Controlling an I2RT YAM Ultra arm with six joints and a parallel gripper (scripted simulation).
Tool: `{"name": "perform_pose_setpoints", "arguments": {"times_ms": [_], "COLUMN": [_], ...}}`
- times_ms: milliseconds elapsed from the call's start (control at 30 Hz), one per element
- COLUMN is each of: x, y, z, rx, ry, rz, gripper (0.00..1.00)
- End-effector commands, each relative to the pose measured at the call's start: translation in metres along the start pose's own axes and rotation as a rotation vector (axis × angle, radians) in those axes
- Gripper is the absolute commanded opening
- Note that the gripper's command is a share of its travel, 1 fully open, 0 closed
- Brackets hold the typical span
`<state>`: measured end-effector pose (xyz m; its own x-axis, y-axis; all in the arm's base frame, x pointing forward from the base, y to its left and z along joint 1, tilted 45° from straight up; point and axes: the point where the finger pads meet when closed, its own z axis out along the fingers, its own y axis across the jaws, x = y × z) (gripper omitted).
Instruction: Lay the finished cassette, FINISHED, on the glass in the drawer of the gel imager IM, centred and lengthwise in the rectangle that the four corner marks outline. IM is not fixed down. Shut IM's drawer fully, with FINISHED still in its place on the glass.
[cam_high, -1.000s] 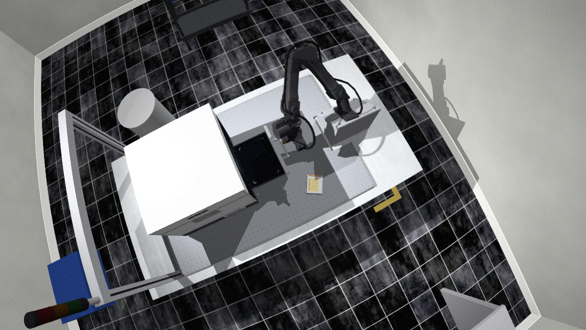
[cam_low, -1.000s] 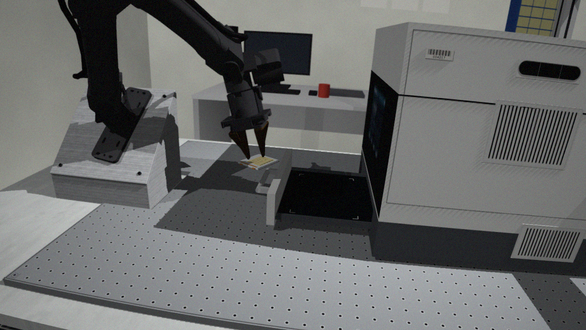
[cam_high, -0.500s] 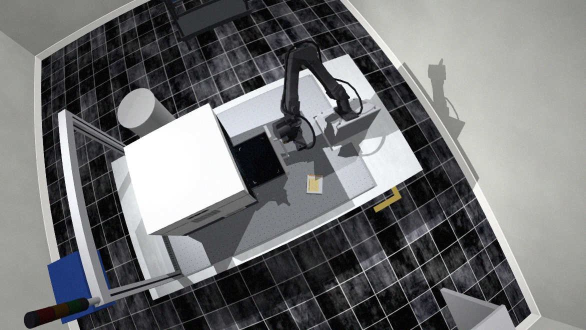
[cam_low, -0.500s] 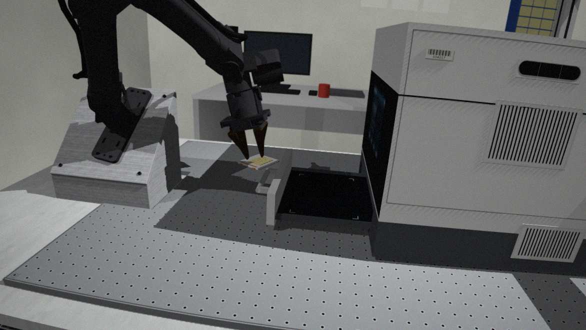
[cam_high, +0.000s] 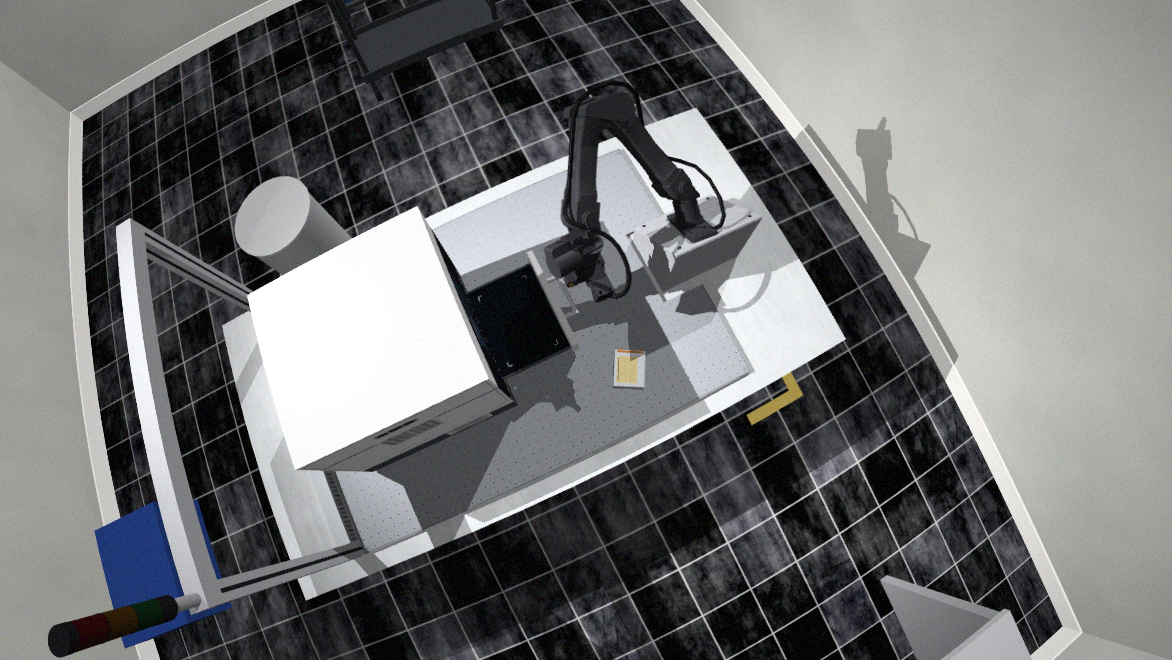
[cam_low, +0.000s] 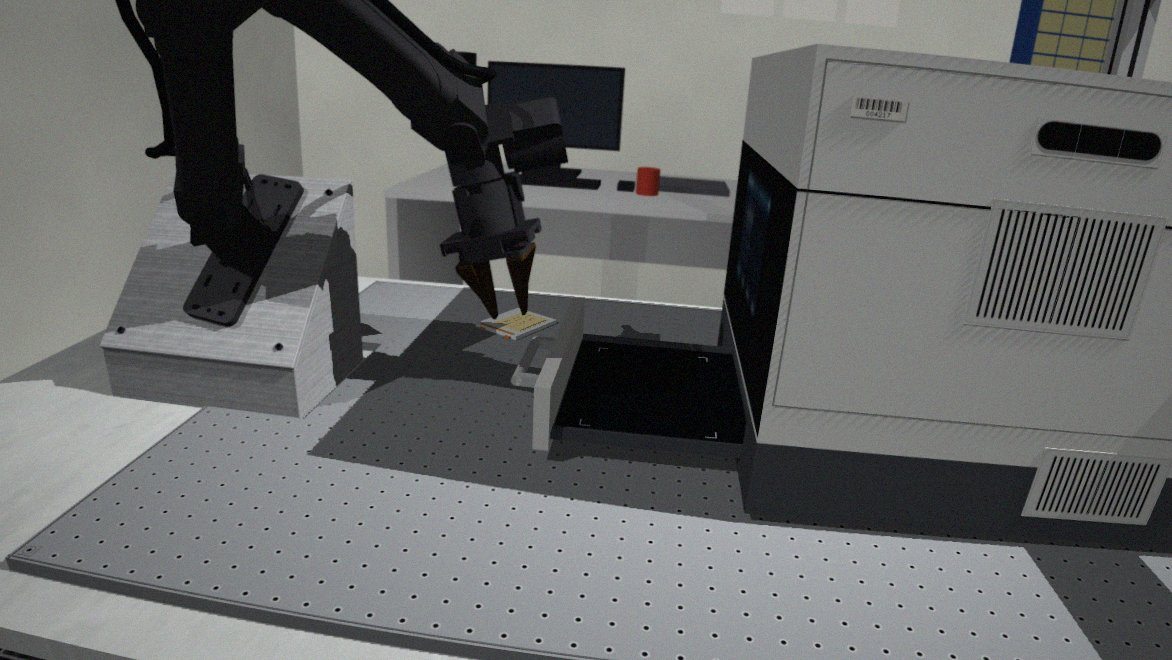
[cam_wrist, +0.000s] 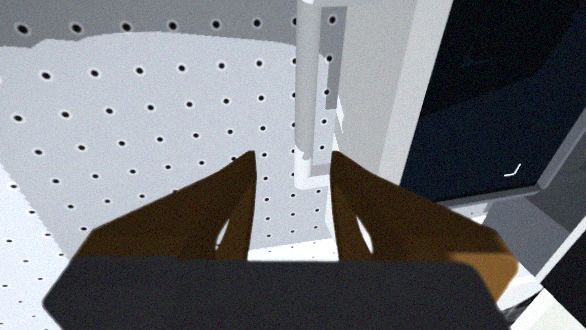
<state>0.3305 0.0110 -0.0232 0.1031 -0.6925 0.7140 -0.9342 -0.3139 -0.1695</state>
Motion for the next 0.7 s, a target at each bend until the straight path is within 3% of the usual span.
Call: {"name": "perform_pose_setpoints", "arguments": {"times_ms": [0,267,300,600,667], "x": [0.001,0.001,-0.001,-0.007,-0.012], "y": [-0.017,-0.017,0.004,0.048,0.041], "z": [-0.016,-0.016,-0.011,-0.017,-0.016], "rx": [0.051,0.051,0.019,-0.020,-0.023], "ry": [-0.013,-0.013,0.006,0.042,0.046], "rz": [0.027,0.027,0.029,0.322,0.394], "gripper": [0.35,0.35,0.35,0.35,0.35]}}
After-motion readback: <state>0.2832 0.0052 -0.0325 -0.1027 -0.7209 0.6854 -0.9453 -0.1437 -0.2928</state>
